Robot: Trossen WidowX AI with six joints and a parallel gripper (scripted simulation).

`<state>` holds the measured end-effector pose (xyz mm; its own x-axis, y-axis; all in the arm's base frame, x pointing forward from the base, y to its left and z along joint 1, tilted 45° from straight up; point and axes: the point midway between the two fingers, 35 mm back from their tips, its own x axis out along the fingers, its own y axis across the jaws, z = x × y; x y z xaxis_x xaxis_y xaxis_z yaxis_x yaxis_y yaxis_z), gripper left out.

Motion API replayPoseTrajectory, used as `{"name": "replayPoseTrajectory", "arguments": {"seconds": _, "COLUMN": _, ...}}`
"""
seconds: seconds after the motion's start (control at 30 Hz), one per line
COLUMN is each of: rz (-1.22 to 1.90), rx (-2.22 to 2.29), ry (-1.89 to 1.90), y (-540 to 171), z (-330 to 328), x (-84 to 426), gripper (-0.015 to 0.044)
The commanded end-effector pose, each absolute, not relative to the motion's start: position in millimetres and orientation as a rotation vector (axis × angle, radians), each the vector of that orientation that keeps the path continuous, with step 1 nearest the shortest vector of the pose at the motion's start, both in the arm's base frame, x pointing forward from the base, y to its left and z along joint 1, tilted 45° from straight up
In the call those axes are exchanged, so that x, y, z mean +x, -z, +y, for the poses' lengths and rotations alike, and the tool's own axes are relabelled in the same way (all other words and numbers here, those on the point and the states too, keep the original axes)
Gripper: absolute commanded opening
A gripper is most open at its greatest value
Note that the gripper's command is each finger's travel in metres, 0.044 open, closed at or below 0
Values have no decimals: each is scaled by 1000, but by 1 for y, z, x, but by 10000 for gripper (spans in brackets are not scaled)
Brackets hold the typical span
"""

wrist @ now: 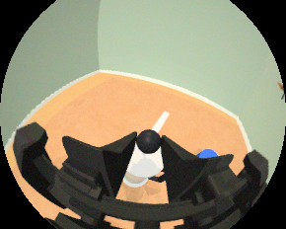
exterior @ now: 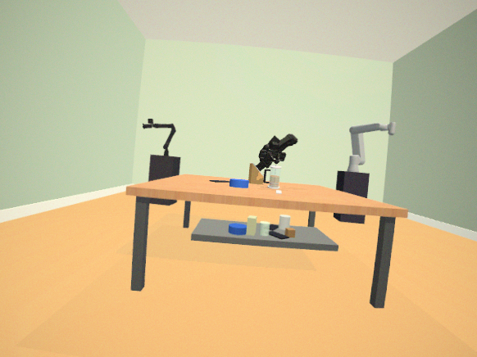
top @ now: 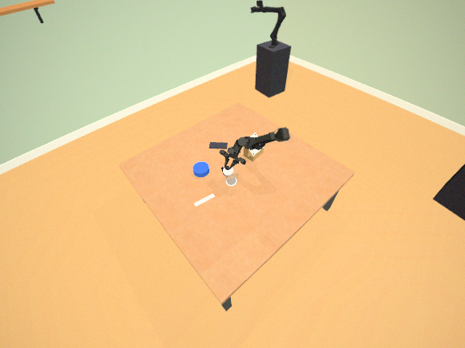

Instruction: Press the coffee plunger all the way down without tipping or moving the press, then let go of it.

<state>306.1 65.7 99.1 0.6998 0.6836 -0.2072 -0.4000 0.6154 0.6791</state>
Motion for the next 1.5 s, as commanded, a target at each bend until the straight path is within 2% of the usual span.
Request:
{"name": "replayPoseTrajectory", "arguments": {"seconds": 0.0, "rz": 501, "rx": 656, "ry": -662, "y": -95, "z": 69, "x": 305, "gripper": 124}}
{"name": "replayPoseTrajectory", "arguments": {"seconds": 0.77, "rz": 483, "rx": 646, "ry": -655, "y": -99, "z": 66, "x": 307, "gripper": 124}}
{"name": "replayPoseTrajectory", "arguments": {"seconds": 1.17, "rz": 483, "rx": 646, "ry": -655, "y": -99, "z": 66, "x": 307, "gripper": 439}}
{"name": "replayPoseTrajectory", "arguments": {"seconds": 1.47, "rz": 505, "rx": 636, "ry": -651, "y": -112, "z": 44, "x": 308, "gripper": 440}}
